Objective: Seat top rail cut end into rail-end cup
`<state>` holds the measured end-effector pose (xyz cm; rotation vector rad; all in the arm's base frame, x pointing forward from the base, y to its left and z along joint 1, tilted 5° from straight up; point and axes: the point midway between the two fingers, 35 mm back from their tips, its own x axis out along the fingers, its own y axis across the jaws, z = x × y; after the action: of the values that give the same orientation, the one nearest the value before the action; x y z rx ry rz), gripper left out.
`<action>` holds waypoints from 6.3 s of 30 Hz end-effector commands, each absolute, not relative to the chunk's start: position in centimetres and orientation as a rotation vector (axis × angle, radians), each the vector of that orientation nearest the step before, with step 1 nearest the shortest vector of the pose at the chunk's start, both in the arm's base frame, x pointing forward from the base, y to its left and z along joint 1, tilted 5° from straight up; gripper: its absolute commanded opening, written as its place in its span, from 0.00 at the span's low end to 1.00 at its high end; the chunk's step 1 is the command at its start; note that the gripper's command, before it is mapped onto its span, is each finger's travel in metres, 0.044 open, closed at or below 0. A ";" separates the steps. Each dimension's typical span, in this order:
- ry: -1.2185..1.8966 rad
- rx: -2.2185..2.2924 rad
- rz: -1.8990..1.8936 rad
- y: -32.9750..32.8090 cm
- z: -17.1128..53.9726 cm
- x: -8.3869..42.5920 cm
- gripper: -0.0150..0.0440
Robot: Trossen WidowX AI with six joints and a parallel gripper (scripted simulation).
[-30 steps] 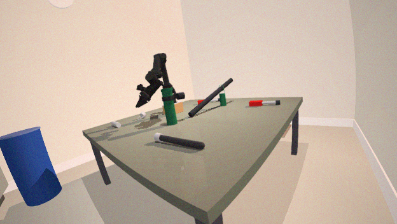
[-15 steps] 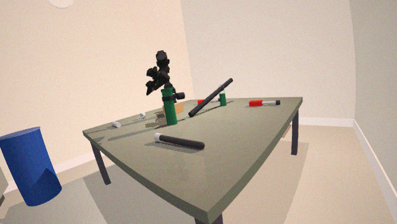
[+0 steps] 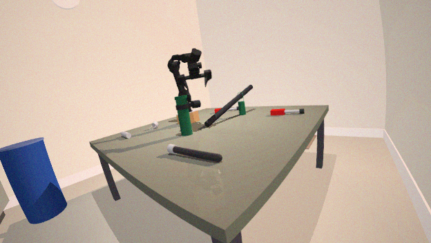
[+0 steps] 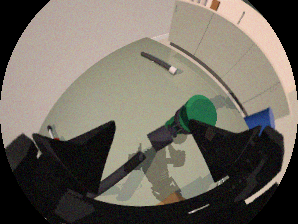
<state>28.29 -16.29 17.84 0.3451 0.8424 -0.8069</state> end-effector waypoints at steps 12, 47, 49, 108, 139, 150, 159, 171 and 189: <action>1.090 -0.021 -0.070 -0.2 18.3 26.3 1.00; 1.100 -1.258 0.532 -15.4 16.7 24.4 1.00; 1.100 -1.258 0.532 -15.4 16.5 24.4 1.00; 1.099 -1.259 0.530 -17.2 7.1 27.2 0.78; 1.023 -1.334 0.641 -16.9 7.1 26.0 0.25; 0.982 -1.373 0.700 -16.7 7.2 25.3 0.25; 0.958 -1.393 0.734 -16.7 7.2 24.9 0.25; 0.980 -1.374 0.703 -16.7 7.1 25.3 0.25; 0.976 -1.379 0.710 -16.7 7.2 25.2 0.65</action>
<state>25.22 -16.73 7.15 -1.3787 0.9762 0.7096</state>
